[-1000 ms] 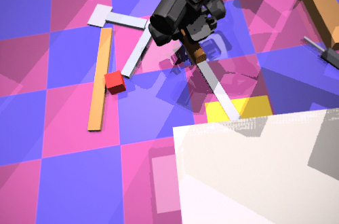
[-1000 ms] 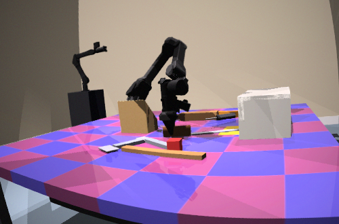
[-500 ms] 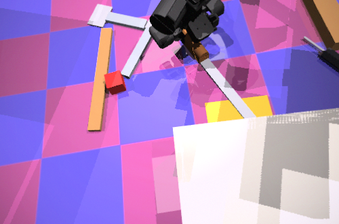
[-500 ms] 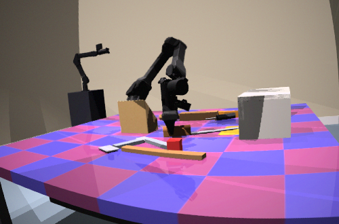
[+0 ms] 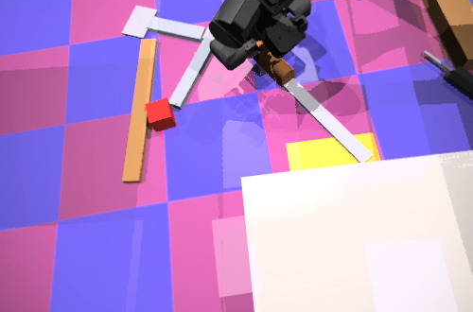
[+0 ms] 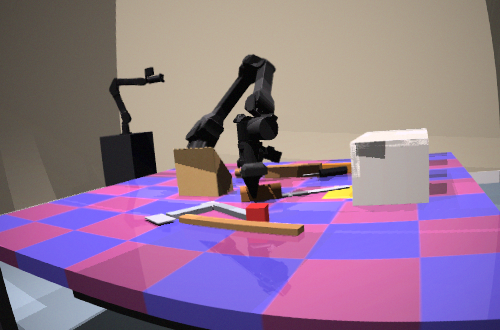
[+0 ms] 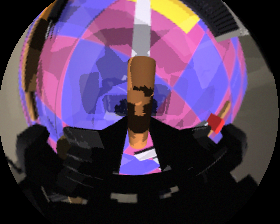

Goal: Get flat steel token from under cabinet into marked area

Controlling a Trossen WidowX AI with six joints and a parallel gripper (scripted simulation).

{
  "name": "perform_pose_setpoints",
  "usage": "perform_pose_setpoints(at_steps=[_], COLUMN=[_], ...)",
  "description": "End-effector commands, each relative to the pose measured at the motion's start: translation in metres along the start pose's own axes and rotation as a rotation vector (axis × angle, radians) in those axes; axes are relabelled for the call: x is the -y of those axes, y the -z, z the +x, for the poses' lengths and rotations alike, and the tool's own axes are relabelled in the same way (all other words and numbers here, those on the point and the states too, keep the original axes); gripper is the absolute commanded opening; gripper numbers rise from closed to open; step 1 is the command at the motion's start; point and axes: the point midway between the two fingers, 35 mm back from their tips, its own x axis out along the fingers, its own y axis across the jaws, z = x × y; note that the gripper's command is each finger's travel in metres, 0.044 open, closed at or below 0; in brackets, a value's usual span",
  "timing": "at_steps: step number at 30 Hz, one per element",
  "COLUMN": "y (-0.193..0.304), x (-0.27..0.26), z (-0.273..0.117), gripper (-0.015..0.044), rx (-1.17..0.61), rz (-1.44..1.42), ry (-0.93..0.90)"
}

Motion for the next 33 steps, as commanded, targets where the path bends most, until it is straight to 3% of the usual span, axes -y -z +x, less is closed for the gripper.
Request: perform_pose_setpoints(at_steps=[1, 33], y=[-0.003, -0.039], x=[0.0, -0.022], z=[-0.001, -0.001], gripper=[0.0, 0.0], rx=[0.002, 0.003], rz=[-0.021, -0.05], ry=[0.002, 0.0])
